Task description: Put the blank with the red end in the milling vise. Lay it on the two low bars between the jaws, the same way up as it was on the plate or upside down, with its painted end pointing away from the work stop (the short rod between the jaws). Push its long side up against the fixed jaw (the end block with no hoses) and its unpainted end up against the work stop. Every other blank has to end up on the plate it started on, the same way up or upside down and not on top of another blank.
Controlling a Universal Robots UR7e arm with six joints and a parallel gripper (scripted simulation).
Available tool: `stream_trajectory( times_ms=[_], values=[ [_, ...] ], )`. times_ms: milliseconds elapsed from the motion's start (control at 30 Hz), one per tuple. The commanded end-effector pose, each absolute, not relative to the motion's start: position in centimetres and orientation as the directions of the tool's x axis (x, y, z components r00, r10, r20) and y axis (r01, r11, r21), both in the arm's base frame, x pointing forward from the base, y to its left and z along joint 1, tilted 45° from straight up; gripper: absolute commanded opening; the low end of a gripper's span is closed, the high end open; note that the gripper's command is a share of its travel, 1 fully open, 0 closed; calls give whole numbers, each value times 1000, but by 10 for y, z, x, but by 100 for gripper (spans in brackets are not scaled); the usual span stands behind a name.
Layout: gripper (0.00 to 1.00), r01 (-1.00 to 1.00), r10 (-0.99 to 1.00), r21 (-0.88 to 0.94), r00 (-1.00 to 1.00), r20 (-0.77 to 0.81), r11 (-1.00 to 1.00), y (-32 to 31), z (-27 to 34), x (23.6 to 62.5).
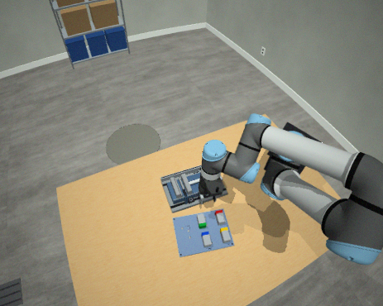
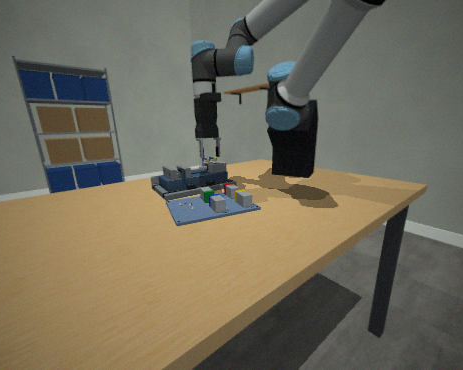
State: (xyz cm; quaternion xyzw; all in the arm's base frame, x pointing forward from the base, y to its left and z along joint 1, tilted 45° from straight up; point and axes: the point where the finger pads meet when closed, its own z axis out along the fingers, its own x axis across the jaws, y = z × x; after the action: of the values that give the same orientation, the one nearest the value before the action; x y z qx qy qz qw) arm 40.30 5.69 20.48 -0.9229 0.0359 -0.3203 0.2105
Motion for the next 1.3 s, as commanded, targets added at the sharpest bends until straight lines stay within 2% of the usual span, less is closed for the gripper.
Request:
stream_trajectory(
  times_ms=[0,1267],
  values=[
    [100,69,-202,-413,792,576,-908,59,204,403],
    [100,68,-203,-412,791,577,-909,61,206,403]
  ],
)
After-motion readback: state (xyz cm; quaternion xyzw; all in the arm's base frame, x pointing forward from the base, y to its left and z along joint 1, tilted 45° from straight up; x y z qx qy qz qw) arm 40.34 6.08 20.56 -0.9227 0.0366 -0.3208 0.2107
